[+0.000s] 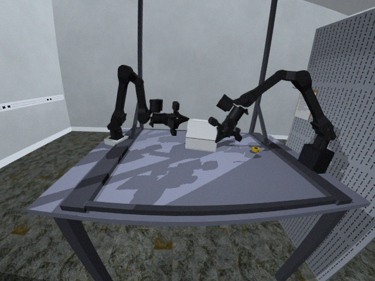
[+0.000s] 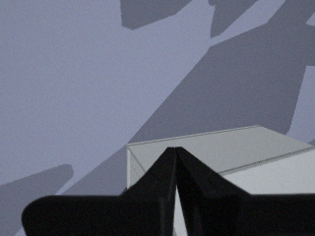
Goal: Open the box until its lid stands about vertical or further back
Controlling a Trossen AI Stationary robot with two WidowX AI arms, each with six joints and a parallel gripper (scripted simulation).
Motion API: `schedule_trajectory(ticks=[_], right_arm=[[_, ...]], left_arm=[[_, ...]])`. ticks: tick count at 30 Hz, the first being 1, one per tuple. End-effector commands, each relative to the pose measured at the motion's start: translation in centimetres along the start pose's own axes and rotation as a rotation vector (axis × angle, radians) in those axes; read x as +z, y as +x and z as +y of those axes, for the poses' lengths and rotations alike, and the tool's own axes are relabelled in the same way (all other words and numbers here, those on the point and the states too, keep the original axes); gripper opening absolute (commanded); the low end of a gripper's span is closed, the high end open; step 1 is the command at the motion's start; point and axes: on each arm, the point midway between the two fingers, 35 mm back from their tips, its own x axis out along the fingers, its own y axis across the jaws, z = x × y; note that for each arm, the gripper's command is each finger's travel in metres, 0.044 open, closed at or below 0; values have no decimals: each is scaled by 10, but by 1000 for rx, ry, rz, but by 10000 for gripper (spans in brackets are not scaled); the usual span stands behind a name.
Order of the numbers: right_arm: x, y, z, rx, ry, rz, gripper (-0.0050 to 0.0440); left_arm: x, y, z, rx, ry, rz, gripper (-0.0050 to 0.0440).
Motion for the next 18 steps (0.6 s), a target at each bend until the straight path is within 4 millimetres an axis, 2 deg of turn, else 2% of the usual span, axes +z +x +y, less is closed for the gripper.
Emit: schedule_trajectory(ticks=[1, 18], right_arm=[[0, -1, 0, 10, 26, 6, 10], [-1, -3, 3, 44, 136, 28, 10]], left_arm=[[-1, -3, -4, -10, 0, 5, -50], [-1, -3, -4, -10, 0, 5, -50]])
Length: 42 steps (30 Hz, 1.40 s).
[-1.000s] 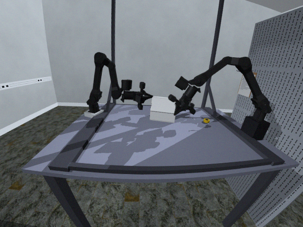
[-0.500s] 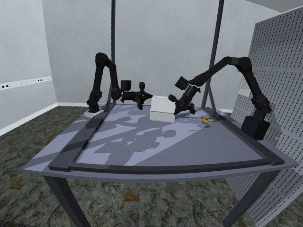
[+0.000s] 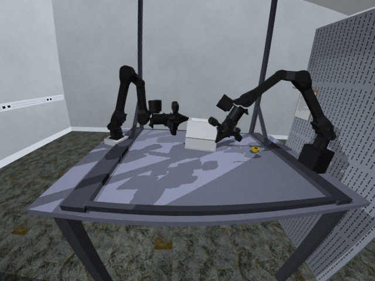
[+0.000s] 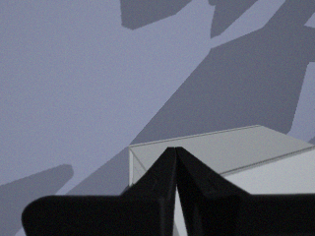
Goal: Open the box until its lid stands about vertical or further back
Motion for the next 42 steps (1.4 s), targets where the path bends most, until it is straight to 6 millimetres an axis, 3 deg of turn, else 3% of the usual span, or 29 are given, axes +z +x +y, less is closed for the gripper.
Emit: schedule_trajectory(ticks=[1, 18, 23, 26, 31, 42], right_arm=[[-1, -1, 1, 12, 26, 10, 10], [-2, -1, 4, 34, 83, 25, 10], [-2, -1, 4, 34, 83, 25, 10], [-2, -1, 7, 43, 79, 25, 10], [-2, -1, 7, 43, 79, 25, 10], [-2, -1, 7, 43, 79, 25, 10]], left_arm=[[-1, -3, -4, -10, 0, 5, -50], [-1, -4, -4, -8, 0, 5, -50], [-2, -47, -30, -36, -2, 10, -50], [-2, -58, -34, -36, -2, 10, -50], [-1, -49, -25, -8, 0, 5, -50], [-1, -49, -25, -10, 0, 5, -50]])
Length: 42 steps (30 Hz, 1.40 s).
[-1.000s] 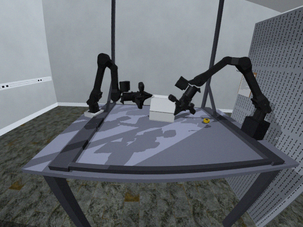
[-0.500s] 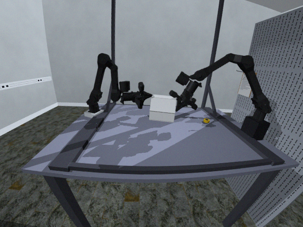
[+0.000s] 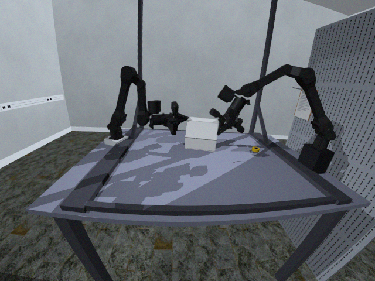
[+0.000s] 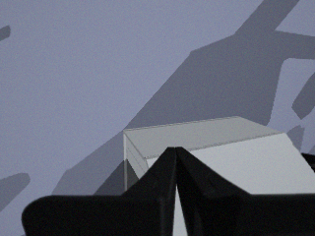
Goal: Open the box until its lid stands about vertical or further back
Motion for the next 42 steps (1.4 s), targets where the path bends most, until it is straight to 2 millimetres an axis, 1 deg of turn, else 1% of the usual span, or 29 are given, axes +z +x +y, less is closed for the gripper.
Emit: schedule_trajectory(ticks=[1, 11, 12, 13, 14, 16, 18, 19, 21, 22, 23, 27, 29, 42], right_arm=[[-2, 1, 5, 17, -4, 7, 10], [-2, 1, 5, 17, -4, 7, 10], [-2, 1, 5, 17, -4, 7, 10], [-2, 1, 5, 17, -4, 7, 10], [-2, 1, 5, 17, -4, 7, 10], [-2, 1, 5, 17, -4, 7, 10], [-2, 1, 5, 17, -4, 7, 10], [-2, 1, 5, 17, -4, 7, 10], [-2, 1, 5, 17, -4, 7, 10], [-2, 1, 5, 17, -4, 7, 10], [-2, 1, 5, 17, -4, 7, 10], [-2, 1, 5, 17, -4, 7, 10], [-2, 1, 5, 17, -4, 7, 10], [-2, 1, 5, 17, -4, 7, 10]], left_arm=[[-1, -9, -8, -26, -1, 8, -50], [-1, -9, -8, -26, -1, 8, -50], [-3, -9, -1, -8, -2, -9, -50], [-7, -19, 2, -6, -7, -42, -50], [-13, -26, 13, 18, -8, -104, -50], [-24, -48, 36, 38, -1, -258, -50], [-31, -64, 47, 18, 8, -352, -50], [-34, -72, 47, 3, 11, -384, -50], [-34, -72, 47, 3, 11, -384, -50], [-32, -79, 57, 25, 31, -430, -50], [-38, -92, 59, -24, 36, -485, -50], [-37, -114, 74, -34, 87, -596, -50], [-38, -111, 77, -27, 98, -610, -50], [-36, -111, 77, -25, 97, -610, -50]])
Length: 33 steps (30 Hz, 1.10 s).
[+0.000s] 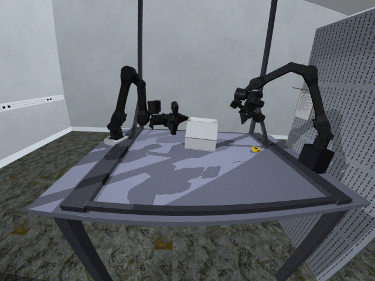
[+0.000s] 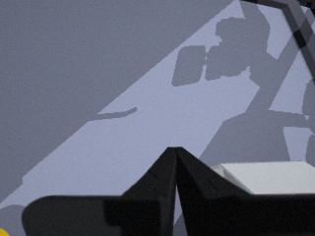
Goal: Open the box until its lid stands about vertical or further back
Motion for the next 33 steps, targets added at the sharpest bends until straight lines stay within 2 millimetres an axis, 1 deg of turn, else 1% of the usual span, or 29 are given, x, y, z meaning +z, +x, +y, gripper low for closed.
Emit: schedule_trajectory(ticks=[1, 3, 4, 5, 11, 13, 15, 30, 31, 32, 33], right_arm=[[-2, 1, 5, 17, -4, 7, 10], [-2, 1, 5, 17, -4, 7, 10], [-2, 1, 5, 17, -4, 7, 10], [-2, 1, 5, 17, -4, 7, 10], [-2, 1, 5, 17, -4, 7, 10], [-2, 1, 5, 17, -4, 7, 10], [-2, 1, 5, 17, -4, 7, 10], [-2, 1, 5, 17, -4, 7, 10], [-2, 1, 5, 17, -4, 7, 10], [-2, 1, 5, 17, -4, 7, 10], [-2, 1, 5, 17, -4, 7, 10]], left_arm=[[4, -5, -6, -15, -19, 5, -50], [4, -5, -6, -15, -20, 5, -50], [-1, -4, -6, -12, -16, 4, -50], [-6, -8, -7, -11, -15, 7, -50], [-55, -45, -9, -7, -16, 14, -50], [-55, -45, -9, -7, -16, 14, -50], [-65, -53, -8, -7, -16, 13, -50], [-64, -53, -8, -6, -17, 10, -50], [-61, -56, -9, -12, -20, 13, -50], [-67, -47, -3, 2, -5, 1, 24], [-73, -39, 1, 2, -5, 1, 48]])
